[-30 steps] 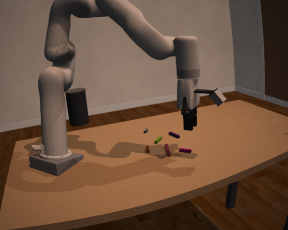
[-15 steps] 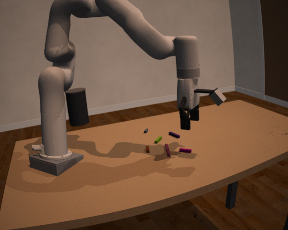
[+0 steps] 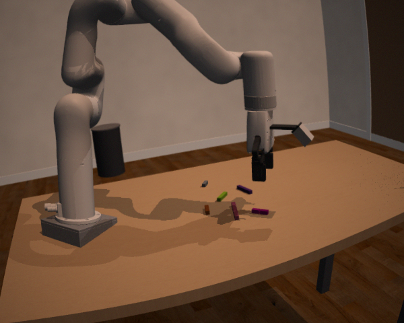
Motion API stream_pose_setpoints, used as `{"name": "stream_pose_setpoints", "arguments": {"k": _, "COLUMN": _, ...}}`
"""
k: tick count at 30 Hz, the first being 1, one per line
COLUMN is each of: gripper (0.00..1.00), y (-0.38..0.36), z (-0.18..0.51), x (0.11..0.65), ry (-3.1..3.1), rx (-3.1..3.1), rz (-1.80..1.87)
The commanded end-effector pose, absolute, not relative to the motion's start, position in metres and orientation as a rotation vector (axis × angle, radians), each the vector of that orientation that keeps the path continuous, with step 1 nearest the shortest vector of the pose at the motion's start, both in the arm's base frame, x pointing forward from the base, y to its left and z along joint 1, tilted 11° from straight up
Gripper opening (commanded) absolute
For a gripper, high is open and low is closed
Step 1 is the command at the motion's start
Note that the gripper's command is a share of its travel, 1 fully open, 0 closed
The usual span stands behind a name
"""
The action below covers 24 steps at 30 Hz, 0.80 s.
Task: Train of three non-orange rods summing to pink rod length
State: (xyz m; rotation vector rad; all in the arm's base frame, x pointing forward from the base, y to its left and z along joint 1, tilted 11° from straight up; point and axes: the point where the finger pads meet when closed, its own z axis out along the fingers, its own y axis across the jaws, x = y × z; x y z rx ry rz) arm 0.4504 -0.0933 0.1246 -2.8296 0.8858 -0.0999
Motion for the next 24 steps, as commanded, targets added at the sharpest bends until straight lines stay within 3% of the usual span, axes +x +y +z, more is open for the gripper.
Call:
{"name": "stream_pose_setpoints", "arguments": {"k": 1, "gripper": 1.00, "y": -0.076, "z": 0.126, "x": 0.447, "ry": 0.647, "rx": -2.897, "rz": -0.130}}
{"name": "stream_pose_setpoints", "arguments": {"k": 24, "gripper": 1.00, "y": -0.004, "z": 0.122, "x": 0.417, "ry": -0.440, "rx": -2.975, "rz": -0.214}}
